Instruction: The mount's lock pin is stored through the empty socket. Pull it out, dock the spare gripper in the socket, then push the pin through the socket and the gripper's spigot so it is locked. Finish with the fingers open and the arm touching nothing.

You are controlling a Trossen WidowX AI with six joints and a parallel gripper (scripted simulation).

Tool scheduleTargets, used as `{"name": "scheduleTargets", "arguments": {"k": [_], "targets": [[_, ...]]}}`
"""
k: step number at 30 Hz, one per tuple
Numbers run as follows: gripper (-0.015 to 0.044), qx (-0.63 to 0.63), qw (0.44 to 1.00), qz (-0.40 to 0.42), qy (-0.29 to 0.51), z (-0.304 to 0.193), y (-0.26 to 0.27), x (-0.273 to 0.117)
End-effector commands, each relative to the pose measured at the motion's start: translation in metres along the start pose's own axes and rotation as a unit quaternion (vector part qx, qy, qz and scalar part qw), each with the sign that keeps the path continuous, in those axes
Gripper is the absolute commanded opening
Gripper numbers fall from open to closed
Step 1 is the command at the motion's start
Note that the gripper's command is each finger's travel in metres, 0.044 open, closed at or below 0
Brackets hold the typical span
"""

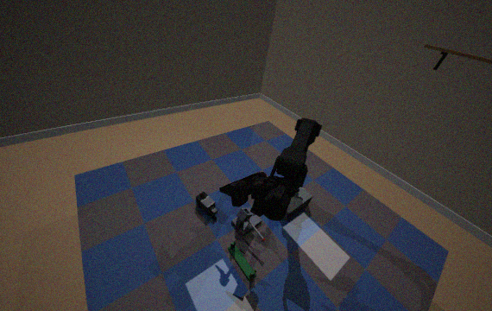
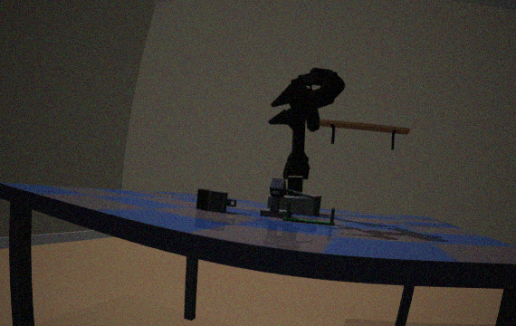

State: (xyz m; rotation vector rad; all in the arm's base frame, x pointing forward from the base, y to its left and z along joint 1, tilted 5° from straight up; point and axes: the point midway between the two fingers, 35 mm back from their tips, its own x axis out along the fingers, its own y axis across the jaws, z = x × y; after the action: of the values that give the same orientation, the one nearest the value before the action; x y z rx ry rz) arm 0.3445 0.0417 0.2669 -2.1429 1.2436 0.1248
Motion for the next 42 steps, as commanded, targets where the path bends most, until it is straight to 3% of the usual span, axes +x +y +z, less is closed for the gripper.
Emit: {"name": "scheduleTargets", "arguments": {"k": [1,4,11,13,26,34,42], "targets": [[0.0374,-0.001,1.0,0.003,-0.007,0.002,0.001,0.0],[0.03,-0.01,0.992,0.052,-0.11,0.032,0.02,0.001],[0.03,-0.015,0.891,0.211,-0.401,0.102,0.074,-0.042],[0.03,-0.012,0.86,0.241,-0.45,0.11,0.081,-0.057],[0.03,-0.011,0.855,0.245,-0.456,0.113,0.083,-0.057],[0.03,-0.013,0.855,0.246,-0.456,0.166,0.11,-0.028],[0.03,-0.013,0.855,0.246,-0.456,0.173,0.112,-0.025]]}}
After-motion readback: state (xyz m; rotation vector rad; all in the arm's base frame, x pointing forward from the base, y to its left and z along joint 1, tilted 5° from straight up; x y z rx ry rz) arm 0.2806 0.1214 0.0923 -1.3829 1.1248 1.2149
